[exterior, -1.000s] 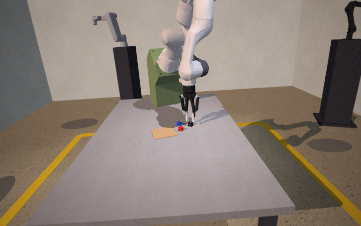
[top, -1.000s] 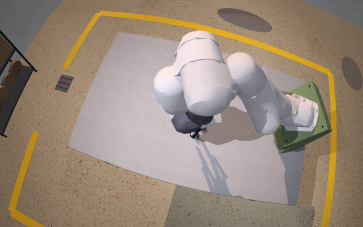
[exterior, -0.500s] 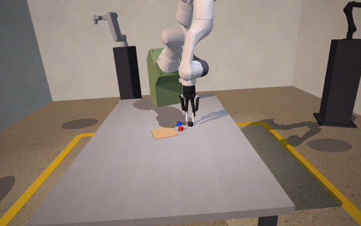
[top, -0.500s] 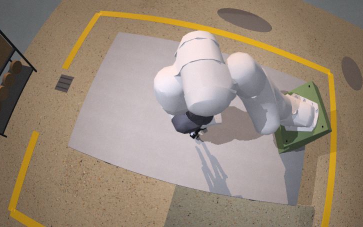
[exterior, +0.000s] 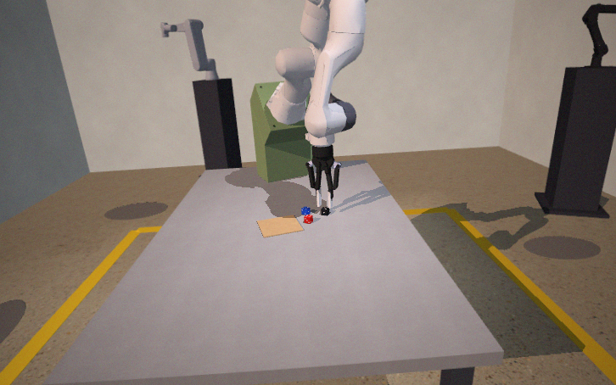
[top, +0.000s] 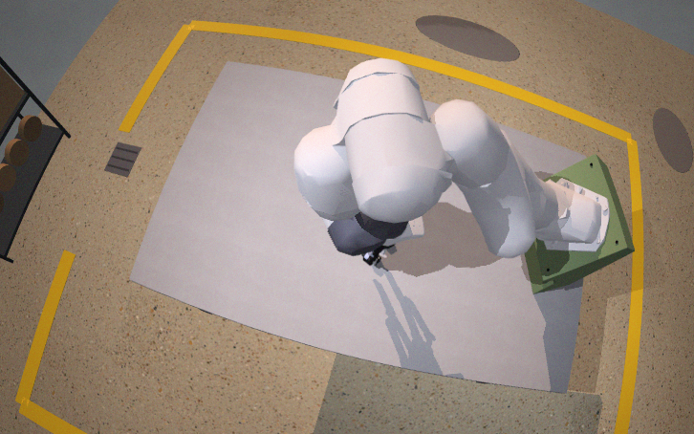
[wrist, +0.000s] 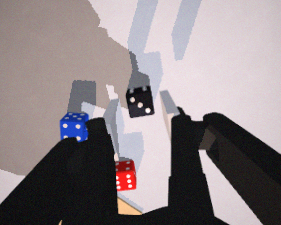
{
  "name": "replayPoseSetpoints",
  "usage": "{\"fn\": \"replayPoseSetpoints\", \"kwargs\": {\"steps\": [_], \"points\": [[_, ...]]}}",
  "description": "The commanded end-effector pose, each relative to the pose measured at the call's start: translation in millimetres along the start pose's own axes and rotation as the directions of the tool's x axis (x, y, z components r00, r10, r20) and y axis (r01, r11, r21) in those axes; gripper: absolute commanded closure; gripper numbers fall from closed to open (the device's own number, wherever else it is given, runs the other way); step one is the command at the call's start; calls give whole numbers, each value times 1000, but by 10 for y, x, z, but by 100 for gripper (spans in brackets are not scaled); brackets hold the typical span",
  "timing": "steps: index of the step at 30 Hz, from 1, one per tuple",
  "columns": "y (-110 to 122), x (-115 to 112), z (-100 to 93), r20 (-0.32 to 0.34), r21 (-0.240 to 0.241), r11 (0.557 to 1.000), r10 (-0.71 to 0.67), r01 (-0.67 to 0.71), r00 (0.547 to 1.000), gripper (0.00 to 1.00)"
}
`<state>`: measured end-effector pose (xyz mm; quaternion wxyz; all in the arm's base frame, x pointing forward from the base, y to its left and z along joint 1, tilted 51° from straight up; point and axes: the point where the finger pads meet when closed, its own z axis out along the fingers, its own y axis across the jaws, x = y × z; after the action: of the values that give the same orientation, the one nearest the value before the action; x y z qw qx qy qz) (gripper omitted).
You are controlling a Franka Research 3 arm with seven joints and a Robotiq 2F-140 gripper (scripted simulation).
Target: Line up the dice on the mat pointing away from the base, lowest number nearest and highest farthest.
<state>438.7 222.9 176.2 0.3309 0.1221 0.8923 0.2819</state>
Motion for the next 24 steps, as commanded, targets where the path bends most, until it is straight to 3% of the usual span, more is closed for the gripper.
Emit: {"fn": "replayPoseSetpoints", "kwargs": {"steps": [1, 24], "points": [[-13, 14, 3, -1, 2, 1000, 9, -9, 1000, 75], [-13, 14, 29, -1, 2, 1000, 9, -9, 1000, 75]]}}
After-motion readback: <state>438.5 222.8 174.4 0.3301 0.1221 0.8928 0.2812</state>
